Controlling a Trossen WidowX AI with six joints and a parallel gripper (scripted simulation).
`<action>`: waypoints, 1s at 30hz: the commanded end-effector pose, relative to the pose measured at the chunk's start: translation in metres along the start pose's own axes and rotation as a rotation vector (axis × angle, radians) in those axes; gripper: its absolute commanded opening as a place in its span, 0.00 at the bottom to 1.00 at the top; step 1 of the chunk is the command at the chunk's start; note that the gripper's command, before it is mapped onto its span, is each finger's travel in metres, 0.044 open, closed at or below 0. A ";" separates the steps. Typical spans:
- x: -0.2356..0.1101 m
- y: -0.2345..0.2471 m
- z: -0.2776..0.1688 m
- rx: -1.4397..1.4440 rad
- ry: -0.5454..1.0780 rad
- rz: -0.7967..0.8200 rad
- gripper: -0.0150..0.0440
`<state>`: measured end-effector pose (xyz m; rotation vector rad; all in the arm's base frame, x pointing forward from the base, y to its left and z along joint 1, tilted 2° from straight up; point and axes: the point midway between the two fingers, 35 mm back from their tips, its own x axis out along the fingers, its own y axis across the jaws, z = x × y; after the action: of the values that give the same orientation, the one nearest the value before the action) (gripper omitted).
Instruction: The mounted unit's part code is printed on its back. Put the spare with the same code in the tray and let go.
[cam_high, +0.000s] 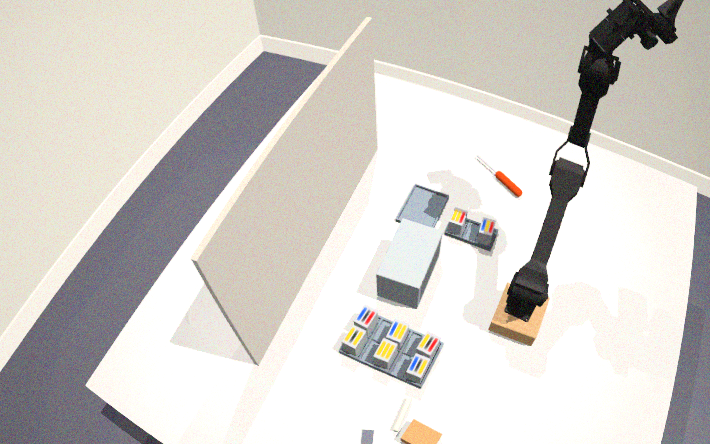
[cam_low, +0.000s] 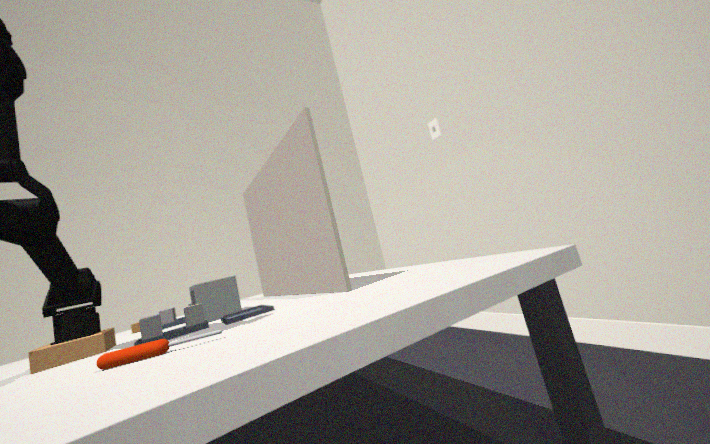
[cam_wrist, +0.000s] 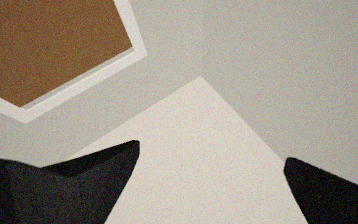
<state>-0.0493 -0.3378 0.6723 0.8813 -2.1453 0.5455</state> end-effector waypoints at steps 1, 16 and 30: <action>0.000 0.036 -0.049 0.047 0.139 0.038 1.00; -0.059 0.208 -0.225 0.179 0.747 0.358 1.00; -0.232 0.271 -0.364 0.149 1.416 0.481 1.00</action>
<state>0.0090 0.1319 0.7155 -0.0312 -1.0765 1.1465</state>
